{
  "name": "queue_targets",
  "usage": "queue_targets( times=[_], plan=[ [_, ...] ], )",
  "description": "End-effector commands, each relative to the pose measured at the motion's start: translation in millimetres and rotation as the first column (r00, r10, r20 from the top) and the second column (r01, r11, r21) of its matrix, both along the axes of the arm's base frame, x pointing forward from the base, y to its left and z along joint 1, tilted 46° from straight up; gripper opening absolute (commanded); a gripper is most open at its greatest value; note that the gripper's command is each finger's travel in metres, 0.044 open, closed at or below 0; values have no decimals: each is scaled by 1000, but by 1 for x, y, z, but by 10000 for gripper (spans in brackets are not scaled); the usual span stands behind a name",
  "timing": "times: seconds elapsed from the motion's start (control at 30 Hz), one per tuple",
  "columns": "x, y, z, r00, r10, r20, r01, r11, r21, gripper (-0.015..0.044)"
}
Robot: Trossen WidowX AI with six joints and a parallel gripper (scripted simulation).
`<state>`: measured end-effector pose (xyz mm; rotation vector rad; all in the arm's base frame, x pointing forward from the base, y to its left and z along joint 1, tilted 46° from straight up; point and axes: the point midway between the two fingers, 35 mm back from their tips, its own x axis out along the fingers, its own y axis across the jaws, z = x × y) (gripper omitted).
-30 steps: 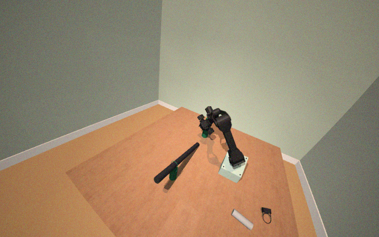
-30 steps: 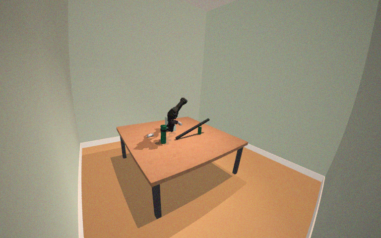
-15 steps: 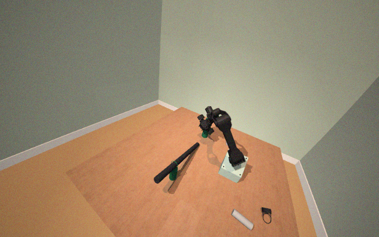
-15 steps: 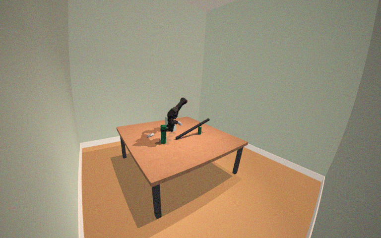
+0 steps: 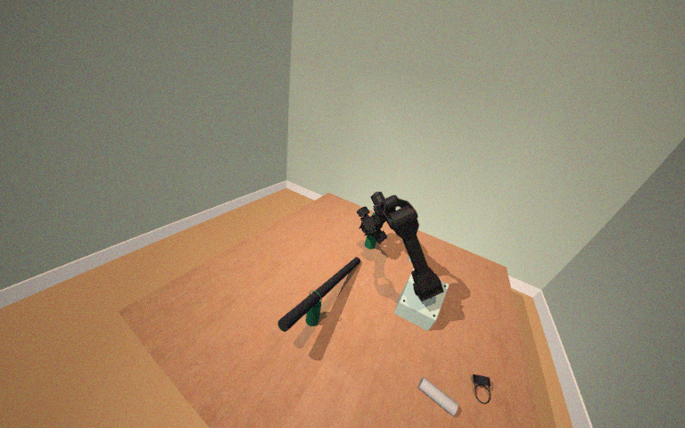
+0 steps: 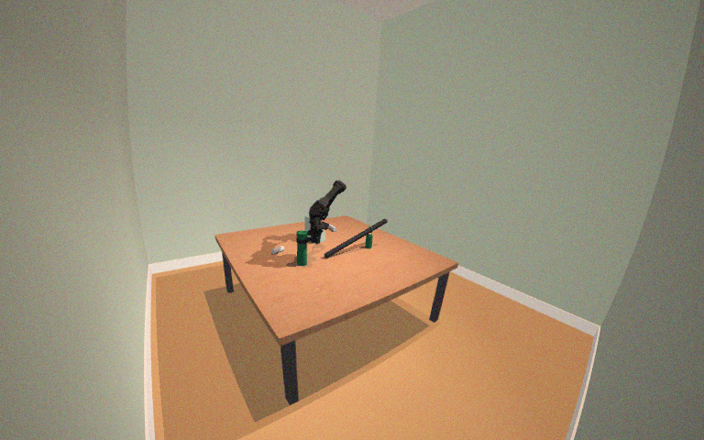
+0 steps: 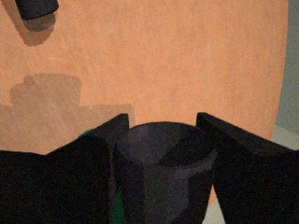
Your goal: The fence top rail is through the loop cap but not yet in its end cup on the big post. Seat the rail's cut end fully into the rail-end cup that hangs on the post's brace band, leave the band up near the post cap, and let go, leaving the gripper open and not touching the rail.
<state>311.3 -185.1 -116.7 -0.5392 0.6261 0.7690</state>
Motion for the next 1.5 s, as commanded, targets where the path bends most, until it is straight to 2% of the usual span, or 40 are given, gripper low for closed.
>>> queue_targets(
  times=[0.0,1.47],
  plan=[
    [-3,0,-2,1000,-3,-6,3,1000,3,0],
    [-9,2,-1,998,47,44,-47,999,-6,0]
  ],
)
